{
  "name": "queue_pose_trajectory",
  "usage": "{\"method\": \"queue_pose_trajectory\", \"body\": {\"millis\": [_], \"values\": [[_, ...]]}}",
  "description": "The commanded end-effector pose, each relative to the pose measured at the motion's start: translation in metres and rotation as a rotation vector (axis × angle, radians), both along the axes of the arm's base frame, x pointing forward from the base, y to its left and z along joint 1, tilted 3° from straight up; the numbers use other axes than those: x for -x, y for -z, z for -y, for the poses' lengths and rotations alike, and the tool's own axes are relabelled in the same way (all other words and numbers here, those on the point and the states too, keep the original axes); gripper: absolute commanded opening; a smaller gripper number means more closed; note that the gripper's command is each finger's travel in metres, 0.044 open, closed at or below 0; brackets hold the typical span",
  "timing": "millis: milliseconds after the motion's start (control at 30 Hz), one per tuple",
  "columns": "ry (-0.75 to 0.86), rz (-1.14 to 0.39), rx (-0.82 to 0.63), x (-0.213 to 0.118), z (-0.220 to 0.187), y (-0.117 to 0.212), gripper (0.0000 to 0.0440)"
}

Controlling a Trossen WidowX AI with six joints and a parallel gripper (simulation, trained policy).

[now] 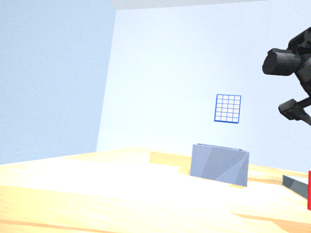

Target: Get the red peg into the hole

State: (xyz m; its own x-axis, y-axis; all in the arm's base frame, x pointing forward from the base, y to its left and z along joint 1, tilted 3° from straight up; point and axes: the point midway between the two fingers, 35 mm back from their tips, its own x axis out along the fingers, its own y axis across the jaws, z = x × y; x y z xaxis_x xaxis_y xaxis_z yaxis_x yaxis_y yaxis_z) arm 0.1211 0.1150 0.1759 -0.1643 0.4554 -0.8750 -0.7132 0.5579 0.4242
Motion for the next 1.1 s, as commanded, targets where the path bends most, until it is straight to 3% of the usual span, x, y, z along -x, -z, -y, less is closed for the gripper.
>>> {"method": "queue_pose_trajectory", "body": {"millis": [0,600,1067], "values": [[0.074,-0.038,0.052,0.002,0.002,0.002,0.0440],[0.603,-0.204,0.339,0.001,0.011,0.025,0.0440],[1.067,-0.260,0.481,-0.015,0.010,0.061,0.0440]]}}
